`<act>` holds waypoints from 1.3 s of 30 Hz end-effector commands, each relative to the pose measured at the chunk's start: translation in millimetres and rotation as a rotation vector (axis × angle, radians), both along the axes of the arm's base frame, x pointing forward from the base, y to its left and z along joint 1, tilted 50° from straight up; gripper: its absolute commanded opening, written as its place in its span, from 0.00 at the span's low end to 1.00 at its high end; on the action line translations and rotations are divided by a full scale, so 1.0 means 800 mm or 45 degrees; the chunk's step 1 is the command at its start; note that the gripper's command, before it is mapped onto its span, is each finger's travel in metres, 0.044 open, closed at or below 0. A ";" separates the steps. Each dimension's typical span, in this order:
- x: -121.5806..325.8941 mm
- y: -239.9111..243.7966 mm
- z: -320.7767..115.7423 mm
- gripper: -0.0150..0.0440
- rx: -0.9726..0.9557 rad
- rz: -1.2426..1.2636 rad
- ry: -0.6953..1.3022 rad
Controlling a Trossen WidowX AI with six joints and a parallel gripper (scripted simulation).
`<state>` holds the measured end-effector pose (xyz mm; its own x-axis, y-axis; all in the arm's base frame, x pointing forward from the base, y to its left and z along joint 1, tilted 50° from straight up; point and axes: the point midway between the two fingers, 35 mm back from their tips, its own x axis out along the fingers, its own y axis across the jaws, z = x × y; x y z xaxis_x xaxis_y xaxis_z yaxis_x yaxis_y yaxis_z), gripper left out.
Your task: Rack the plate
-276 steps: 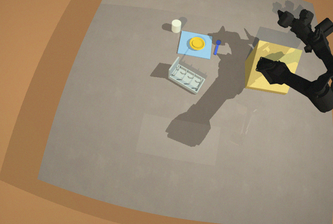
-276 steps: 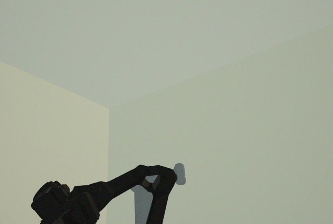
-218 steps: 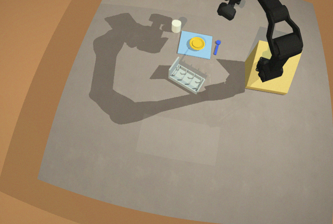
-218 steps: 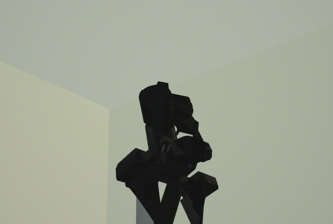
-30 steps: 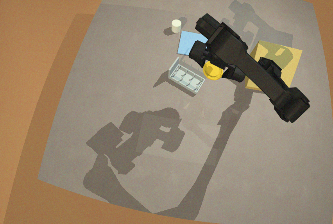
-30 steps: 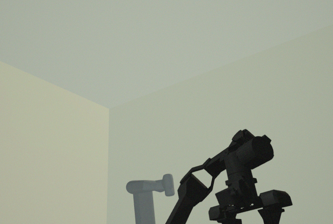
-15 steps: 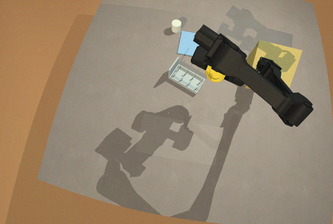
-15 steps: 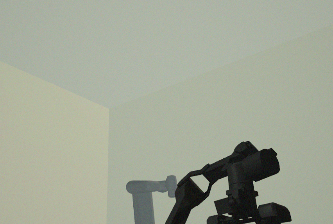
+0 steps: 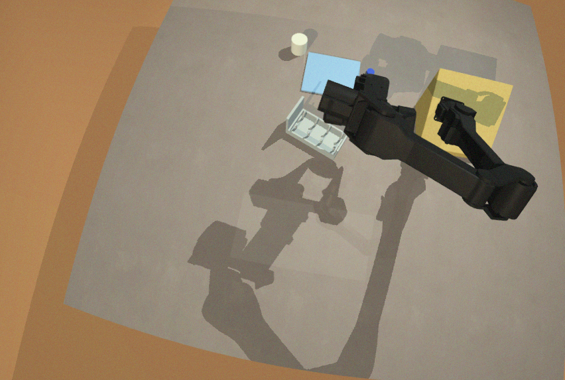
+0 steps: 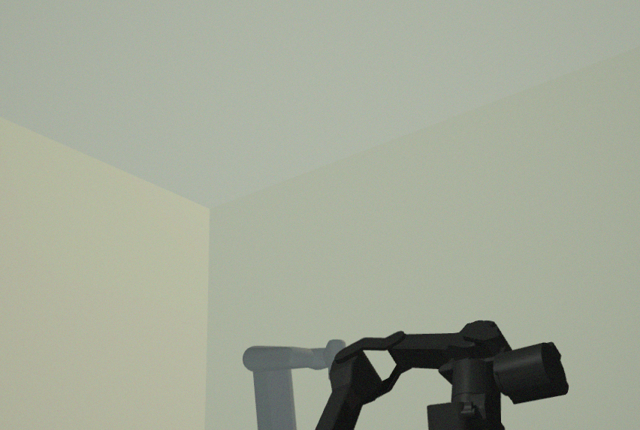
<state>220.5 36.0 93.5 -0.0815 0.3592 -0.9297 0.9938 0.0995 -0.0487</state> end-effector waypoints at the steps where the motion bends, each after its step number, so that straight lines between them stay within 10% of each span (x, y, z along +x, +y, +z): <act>1: 0.000 0.001 -0.012 0.25 -0.090 0.061 -0.047; 39: 0.029 0.040 -0.057 0.25 -0.845 0.501 -0.881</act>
